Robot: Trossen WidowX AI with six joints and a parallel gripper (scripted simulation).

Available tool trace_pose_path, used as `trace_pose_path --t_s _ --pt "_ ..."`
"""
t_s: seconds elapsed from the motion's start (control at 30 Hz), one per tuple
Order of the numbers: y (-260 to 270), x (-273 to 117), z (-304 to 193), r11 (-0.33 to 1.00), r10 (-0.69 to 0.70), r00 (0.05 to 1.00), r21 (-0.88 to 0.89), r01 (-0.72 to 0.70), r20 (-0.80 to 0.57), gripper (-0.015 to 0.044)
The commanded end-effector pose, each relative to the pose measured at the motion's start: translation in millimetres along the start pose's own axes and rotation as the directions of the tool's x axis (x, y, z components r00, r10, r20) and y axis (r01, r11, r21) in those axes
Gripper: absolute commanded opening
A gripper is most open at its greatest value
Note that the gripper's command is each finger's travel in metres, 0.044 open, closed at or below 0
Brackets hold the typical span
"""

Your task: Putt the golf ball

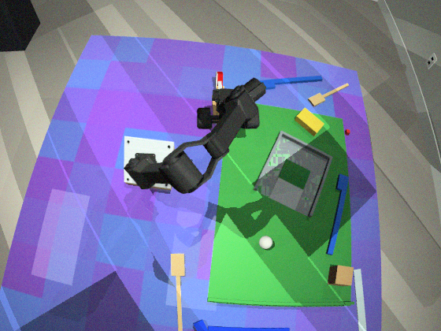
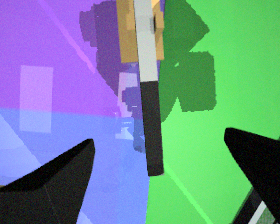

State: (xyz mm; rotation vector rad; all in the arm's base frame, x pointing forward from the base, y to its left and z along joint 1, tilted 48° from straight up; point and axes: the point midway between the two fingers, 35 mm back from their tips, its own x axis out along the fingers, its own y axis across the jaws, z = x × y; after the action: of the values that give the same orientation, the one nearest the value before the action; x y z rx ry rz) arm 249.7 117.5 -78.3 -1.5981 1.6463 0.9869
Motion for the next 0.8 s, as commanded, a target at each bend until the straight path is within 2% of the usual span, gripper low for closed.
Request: trace_pose_path --t_s 0.0,0.3,0.77 --pt "1 16 -5 1.000 0.010 1.000 -0.006 -0.010 0.000 0.0440" --pt "2 39 -11 1.000 0.010 1.000 -0.005 -0.010 -0.001 0.0440" --pt "2 53 -15 1.000 0.010 1.000 -0.005 -0.010 -0.002 0.0440"
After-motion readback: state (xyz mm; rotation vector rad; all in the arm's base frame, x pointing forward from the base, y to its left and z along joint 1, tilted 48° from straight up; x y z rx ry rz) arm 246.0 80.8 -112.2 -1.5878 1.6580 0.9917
